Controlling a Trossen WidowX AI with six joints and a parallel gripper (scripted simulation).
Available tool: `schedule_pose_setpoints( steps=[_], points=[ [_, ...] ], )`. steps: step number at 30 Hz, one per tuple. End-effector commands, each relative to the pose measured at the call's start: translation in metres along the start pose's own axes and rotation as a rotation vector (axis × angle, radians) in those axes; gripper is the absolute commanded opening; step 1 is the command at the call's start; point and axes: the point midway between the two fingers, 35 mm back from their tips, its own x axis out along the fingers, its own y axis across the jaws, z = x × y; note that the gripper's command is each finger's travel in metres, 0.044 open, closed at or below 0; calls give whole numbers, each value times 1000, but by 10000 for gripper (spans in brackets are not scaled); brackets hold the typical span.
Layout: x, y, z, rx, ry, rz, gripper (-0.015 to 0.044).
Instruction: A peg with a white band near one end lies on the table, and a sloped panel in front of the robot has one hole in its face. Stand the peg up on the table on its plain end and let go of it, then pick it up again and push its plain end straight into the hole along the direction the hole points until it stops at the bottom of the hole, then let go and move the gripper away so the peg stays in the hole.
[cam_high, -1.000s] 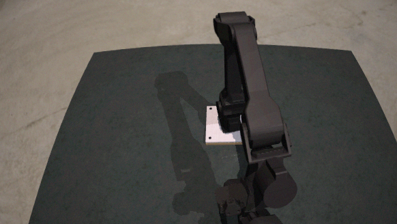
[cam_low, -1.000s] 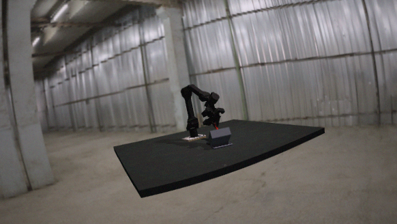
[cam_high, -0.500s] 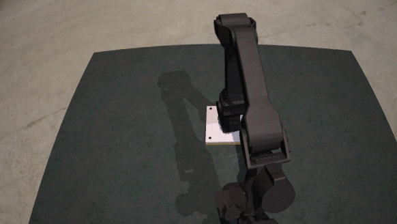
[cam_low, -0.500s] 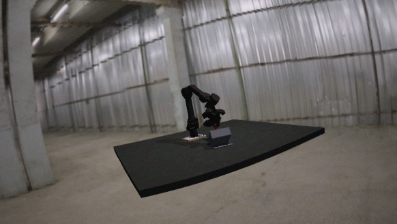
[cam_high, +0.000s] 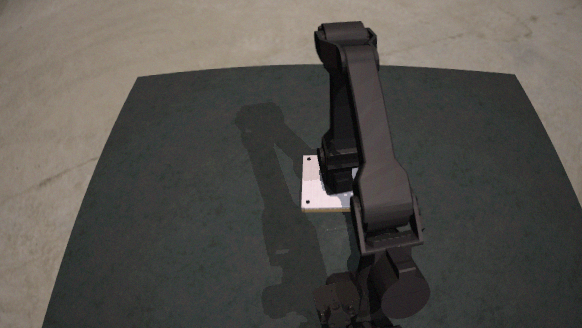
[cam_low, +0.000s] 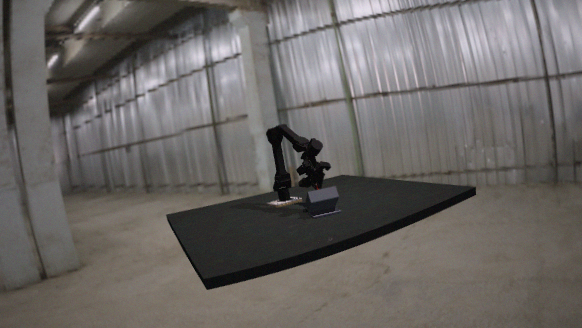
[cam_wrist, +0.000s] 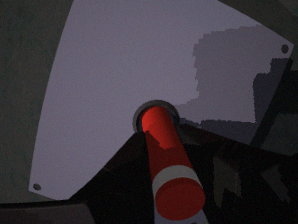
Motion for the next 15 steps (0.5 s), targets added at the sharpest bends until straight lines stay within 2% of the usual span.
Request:
schedule_pose_setpoints(
  steps=[1, 15],
  points=[
    [2, 0, -1, -5, 3, 2, 0],
    [2, 0, 0, 0, 0, -1, 0]
  ],
)
